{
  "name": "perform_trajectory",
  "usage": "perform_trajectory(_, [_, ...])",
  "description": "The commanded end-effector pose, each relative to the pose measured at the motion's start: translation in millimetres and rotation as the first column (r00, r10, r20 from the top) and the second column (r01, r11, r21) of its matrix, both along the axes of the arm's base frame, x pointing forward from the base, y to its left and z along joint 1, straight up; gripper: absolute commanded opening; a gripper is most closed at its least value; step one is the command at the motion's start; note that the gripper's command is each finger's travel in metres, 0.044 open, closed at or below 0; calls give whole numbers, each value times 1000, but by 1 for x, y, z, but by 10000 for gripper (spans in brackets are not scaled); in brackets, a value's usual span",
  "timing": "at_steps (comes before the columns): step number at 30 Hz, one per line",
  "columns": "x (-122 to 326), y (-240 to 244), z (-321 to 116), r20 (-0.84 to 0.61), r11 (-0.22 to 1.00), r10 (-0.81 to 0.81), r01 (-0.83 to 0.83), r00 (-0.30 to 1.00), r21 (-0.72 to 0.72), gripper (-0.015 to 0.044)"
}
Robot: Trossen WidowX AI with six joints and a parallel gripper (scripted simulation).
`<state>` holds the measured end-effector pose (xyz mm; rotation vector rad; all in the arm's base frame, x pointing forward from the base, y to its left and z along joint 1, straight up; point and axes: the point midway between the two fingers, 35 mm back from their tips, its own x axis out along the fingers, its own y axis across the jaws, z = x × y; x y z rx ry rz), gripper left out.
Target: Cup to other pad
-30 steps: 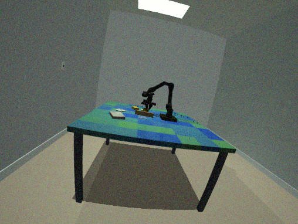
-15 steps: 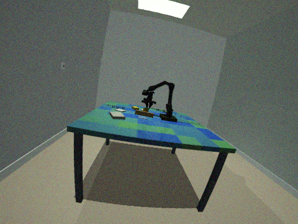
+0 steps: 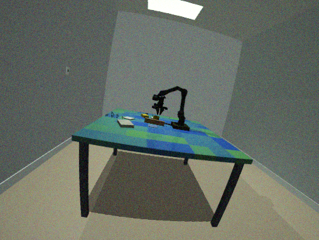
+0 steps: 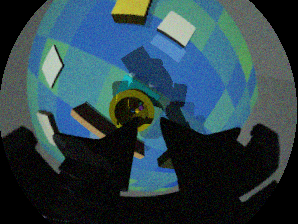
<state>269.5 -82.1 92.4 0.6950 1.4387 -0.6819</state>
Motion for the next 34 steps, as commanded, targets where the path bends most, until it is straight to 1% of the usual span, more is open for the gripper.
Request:
perform_trajectory(1, [0,0,0,0,1000,0,0,1000,0,173])
perform_trajectory(11, [0,0,3,0,1000,0,0,1000,0,435])
perform_trajectory(29, [0,0,62,8,1000,1,-1,1000,-4,440])
perform_trajectory(34, [1,0,60,5,1000,1,-1,1000,-2,440])
